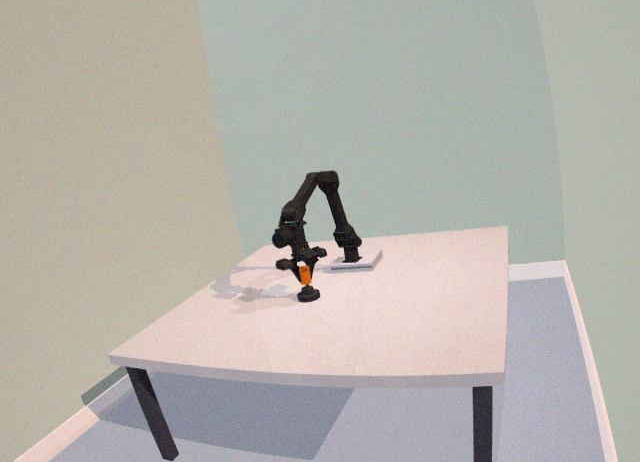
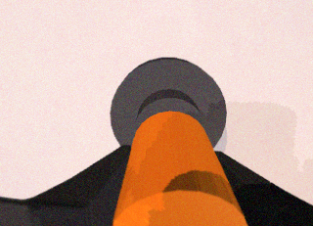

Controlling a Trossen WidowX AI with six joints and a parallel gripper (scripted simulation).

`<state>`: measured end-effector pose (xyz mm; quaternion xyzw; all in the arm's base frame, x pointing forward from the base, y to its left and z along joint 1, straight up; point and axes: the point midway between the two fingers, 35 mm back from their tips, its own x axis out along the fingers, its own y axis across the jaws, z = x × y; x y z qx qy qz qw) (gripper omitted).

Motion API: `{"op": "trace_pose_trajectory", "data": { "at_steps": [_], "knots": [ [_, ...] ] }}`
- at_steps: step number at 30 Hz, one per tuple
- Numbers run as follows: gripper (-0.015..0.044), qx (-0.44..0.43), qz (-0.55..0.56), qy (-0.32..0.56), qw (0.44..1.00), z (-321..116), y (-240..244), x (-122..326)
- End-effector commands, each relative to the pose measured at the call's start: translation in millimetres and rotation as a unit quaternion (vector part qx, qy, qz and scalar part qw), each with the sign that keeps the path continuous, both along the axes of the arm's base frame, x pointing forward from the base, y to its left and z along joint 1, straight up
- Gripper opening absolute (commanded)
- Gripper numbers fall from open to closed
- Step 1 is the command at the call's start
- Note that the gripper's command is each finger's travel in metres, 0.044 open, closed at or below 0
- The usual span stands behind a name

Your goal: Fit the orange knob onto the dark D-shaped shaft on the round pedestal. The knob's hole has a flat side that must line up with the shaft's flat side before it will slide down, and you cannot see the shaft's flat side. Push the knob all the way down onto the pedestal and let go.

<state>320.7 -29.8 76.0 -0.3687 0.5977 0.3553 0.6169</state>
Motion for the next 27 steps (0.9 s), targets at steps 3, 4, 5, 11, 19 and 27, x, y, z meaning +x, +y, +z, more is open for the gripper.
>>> {"op": "trace_pose_trajectory", "data": {
  "at_steps": [3, 4, 5, 11, 19, 27],
  "knots": [
    [0.0, 0.0, 0.003, 0.001, 1.0, -1.0, 0.2, -2.4],
    [0.0, 0.0, 0.003, 0.001, 1.0, 0.4, 0.1, -2.2],
    [0.0, 0.0, 0.003, 0.001, 1.0, 1.7, 0.1, -1.9],
    [0.0, -0.001, 0.016, 0.001, 1.0, 4.8, 0.1, -2.0],
    [0.0, -0.004, 0.108, 0.001, 0.994, 3.6, -0.2, 1.4],
    [0.0, -0.004, 0.108, 0.001, 0.994, 4.1, -0.6, 5.3]
  ]
}}
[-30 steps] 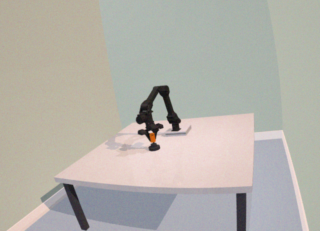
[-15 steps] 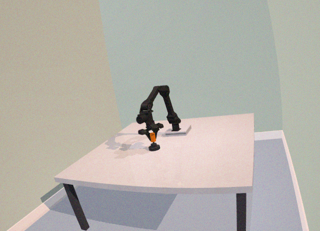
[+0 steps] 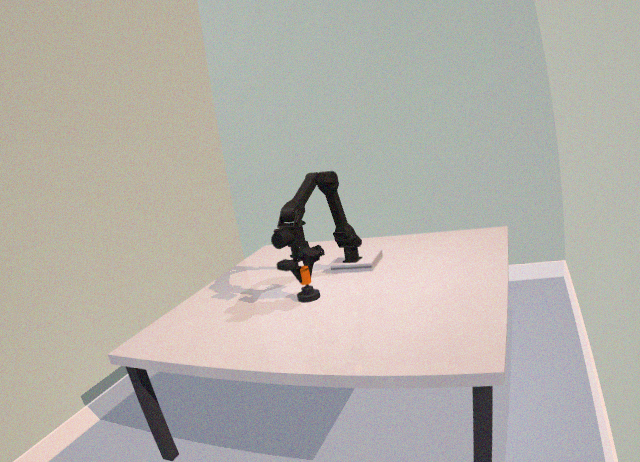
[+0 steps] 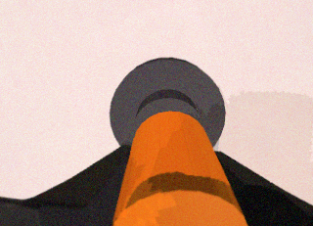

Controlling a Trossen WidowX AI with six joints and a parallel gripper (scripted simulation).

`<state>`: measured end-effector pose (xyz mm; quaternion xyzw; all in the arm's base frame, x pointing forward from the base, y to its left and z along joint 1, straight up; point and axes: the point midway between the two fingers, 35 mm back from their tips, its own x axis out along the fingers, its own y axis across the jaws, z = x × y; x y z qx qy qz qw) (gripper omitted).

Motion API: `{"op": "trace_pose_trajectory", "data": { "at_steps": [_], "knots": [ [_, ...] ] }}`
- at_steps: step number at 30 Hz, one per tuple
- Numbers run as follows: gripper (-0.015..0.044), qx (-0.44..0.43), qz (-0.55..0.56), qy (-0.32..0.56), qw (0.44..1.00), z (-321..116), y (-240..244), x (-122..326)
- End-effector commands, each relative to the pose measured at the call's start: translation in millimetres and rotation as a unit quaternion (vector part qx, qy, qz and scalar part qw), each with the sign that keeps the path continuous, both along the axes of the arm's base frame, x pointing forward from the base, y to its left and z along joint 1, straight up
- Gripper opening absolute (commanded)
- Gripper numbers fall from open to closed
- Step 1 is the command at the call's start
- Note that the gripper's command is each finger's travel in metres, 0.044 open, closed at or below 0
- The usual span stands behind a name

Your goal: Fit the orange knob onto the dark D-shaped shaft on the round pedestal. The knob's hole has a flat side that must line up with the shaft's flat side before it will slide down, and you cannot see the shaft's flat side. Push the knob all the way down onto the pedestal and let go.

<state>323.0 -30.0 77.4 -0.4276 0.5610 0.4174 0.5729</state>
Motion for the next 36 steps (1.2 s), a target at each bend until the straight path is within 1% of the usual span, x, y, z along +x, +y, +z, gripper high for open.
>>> {"op": "trace_pose_trajectory", "data": {
  "at_steps": [1, 21, 24, 28, 36],
  "knots": [
    [0.0, -0.001, 0.005, -0.004, 1.0, 0.4, -0.3, 2.9],
    [0.0, -0.001, 0.005, -0.004, 1.0, 3.5, -0.1, -0.3],
    [0.0, -0.002, 0.032, -0.004, 0.999, 3.6, 0.0, -0.8],
    [0.0, -0.004, 0.104, -0.004, 0.995, 2.9, 0.2, -3.6],
    [0.0, -0.004, 0.11, -0.004, 0.994, 1.9, 0.4, -5.3]
  ]
}}
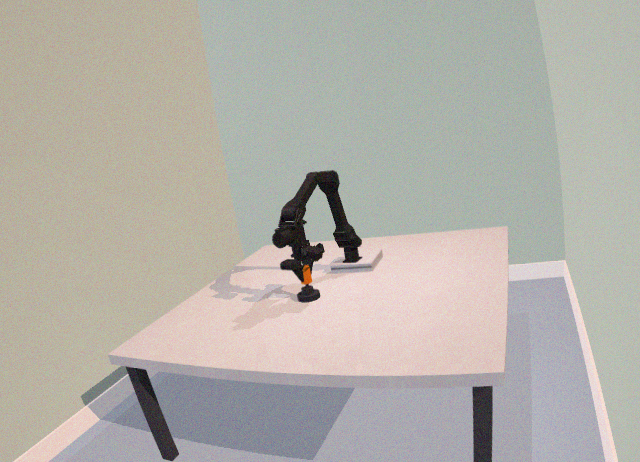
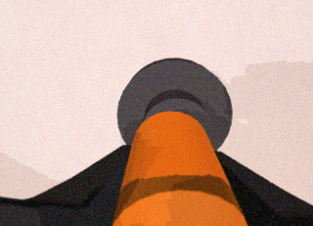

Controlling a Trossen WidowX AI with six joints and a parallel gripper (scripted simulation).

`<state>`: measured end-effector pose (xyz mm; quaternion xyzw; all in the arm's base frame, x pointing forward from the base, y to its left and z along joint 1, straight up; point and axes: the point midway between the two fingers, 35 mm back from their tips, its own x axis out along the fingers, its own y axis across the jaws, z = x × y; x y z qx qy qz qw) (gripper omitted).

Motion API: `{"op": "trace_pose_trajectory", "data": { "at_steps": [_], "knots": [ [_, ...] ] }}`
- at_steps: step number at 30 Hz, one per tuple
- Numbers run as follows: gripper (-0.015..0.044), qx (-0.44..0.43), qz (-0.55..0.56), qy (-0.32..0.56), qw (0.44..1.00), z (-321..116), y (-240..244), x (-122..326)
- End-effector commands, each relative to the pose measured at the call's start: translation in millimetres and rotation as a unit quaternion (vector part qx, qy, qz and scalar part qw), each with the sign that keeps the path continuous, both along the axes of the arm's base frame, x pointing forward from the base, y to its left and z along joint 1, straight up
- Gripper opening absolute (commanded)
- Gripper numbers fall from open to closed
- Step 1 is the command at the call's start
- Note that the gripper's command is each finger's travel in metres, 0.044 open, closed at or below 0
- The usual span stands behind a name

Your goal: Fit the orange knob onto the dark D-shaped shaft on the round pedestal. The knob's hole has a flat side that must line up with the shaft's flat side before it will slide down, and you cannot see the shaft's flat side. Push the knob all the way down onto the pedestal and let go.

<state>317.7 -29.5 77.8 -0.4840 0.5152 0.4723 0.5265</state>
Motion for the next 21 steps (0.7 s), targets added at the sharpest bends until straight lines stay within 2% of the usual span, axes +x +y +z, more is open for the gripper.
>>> {"op": "trace_pose_trajectory", "data": {
  "at_steps": [1, 21],
  "knots": [
    [0.0, -0.001, 0.008, -0.004, 1.0, 1.4, -0.2, 0.2],
    [0.0, -0.001, 0.008, -0.004, 1.0, -1.5, -1.0, 8.1]
  ]
}}
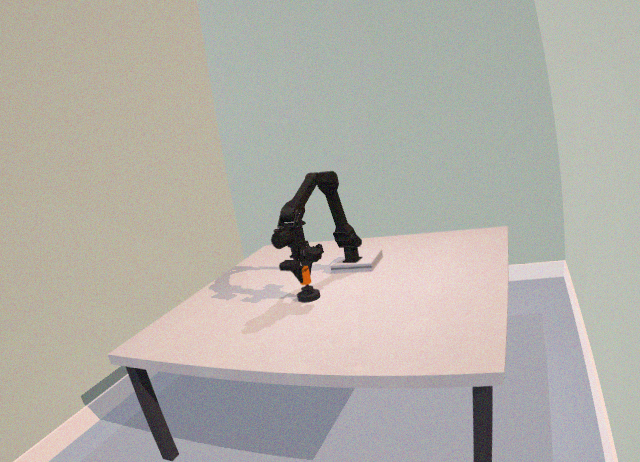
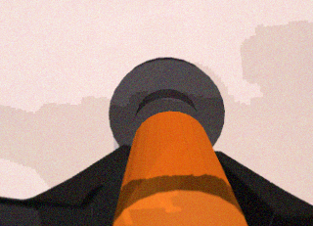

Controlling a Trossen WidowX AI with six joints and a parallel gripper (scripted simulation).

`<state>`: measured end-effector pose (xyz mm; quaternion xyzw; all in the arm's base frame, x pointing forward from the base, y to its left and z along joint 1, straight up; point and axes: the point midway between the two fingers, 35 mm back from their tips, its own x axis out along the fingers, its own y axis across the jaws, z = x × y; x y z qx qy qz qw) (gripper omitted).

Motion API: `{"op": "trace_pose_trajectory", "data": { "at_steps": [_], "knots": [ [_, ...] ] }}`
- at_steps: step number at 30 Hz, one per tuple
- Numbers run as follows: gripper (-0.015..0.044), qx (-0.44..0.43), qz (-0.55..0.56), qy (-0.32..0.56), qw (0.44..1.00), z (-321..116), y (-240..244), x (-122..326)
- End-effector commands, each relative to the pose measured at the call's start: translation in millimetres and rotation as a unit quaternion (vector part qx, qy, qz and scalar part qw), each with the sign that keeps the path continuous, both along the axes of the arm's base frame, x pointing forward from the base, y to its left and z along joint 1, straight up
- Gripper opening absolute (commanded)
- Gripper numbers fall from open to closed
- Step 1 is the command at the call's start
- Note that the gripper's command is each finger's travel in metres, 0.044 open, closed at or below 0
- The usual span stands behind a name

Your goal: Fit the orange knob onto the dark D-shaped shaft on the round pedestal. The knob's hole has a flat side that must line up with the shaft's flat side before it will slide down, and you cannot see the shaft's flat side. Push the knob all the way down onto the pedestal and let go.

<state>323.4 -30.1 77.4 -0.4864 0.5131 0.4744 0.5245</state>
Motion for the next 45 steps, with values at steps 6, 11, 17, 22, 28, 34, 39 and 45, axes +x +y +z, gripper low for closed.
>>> {"op": "trace_pose_trajectory", "data": {
  "at_steps": [6, 11, 17, 22, 28, 34, 39, 45],
  "knots": [
    [0.0, -0.001, 0.003, -0.004, 1.0, -1.1, -0.5, 2.2],
    [0.0, -0.001, 0.003, -0.004, 1.0, -1.6, -0.4, 1.3],
    [0.0, -0.001, 0.003, -0.004, 1.0, 2.4, -0.3, -0.2],
    [0.0, -0.002, 0.03, -0.004, 1.0, 3.6, -0.1, -2.0],
    [0.0, -0.004, 0.108, -0.003, 0.994, 2.0, 0.2, -3.8],
    [0.0, -0.004, 0.108, -0.003, 0.994, 1.2, 0.3, -4.1],
    [0.0, -0.004, 0.108, -0.003, 0.994, 0.5, 0.1, -2.3],
    [0.0, -0.004, 0.108, -0.003, 0.994, 2.6, -0.1, 0.5]
  ]
}}
